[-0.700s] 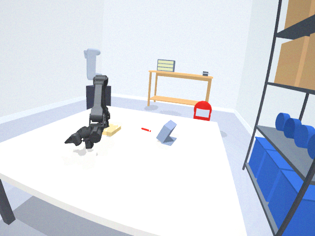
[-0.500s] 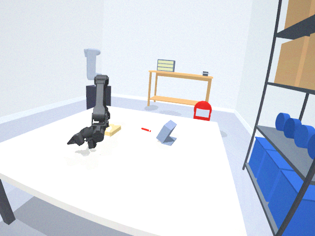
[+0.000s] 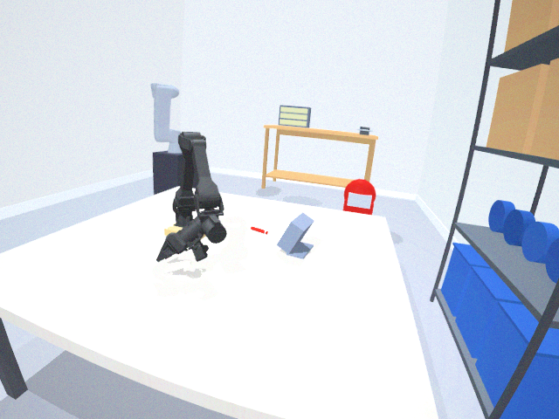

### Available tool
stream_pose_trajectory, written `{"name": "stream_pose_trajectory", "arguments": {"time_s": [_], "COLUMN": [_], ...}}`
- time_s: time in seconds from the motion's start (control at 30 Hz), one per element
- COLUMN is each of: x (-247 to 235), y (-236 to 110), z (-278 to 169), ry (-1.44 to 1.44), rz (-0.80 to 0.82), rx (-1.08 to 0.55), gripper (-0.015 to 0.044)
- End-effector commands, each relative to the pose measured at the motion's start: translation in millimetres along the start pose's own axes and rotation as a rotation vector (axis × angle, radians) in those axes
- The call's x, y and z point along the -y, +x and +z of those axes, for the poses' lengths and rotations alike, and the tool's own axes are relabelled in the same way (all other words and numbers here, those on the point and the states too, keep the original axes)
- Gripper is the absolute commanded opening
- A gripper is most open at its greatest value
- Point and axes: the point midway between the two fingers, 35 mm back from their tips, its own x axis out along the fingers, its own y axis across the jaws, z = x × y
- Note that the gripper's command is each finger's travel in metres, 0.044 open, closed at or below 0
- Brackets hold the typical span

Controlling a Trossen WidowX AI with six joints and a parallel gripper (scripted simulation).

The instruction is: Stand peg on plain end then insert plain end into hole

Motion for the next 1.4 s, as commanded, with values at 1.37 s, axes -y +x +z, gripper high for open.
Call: {"name": "stream_pose_trajectory", "arguments": {"time_s": [1.37], "x": [-282], "y": [-355], "z": [90], "ry": [0.460], "rz": [0.638], "rx": [0.654], "gripper": [0.0440]}}
